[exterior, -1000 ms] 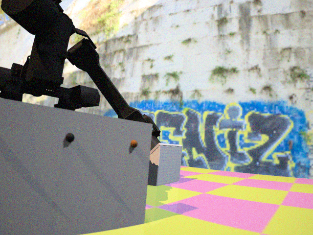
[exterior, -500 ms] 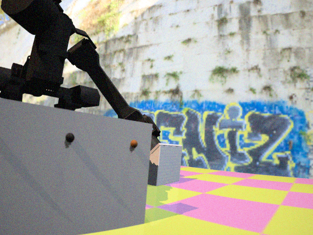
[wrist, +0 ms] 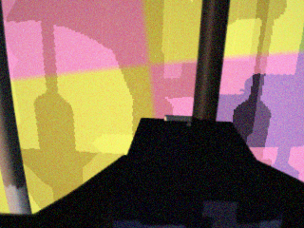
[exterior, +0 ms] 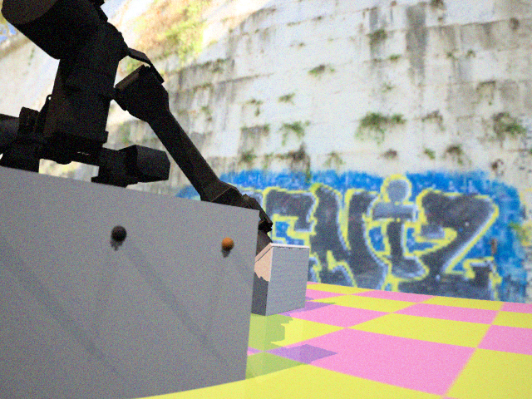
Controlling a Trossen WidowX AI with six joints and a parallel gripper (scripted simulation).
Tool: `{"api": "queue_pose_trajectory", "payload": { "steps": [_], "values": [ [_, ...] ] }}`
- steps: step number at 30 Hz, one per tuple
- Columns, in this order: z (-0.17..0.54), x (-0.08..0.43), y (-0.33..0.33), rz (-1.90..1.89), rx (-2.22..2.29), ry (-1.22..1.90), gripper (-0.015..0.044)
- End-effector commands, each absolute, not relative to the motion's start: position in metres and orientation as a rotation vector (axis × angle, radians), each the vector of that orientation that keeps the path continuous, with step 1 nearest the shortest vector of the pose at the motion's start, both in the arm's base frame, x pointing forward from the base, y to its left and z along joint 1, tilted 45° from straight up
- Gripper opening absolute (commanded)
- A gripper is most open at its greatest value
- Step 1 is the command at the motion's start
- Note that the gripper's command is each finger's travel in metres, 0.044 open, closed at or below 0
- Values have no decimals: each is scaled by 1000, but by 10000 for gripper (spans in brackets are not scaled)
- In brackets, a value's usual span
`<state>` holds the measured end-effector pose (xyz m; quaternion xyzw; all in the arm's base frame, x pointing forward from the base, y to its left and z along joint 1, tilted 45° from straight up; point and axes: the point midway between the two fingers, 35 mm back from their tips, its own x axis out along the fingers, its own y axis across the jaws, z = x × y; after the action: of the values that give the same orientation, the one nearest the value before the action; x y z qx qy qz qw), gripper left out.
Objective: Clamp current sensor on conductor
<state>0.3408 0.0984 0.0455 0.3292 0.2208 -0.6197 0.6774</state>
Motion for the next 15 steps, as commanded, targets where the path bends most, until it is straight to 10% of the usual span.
{"api": "queue_pose_trajectory", "payload": {
  "steps": [1, 15],
  "values": [
    [46, 341, 99, -1392, 740, 496, 159],
    [46, 341, 101, -1301, 767, 449, 0]
  ]
}}
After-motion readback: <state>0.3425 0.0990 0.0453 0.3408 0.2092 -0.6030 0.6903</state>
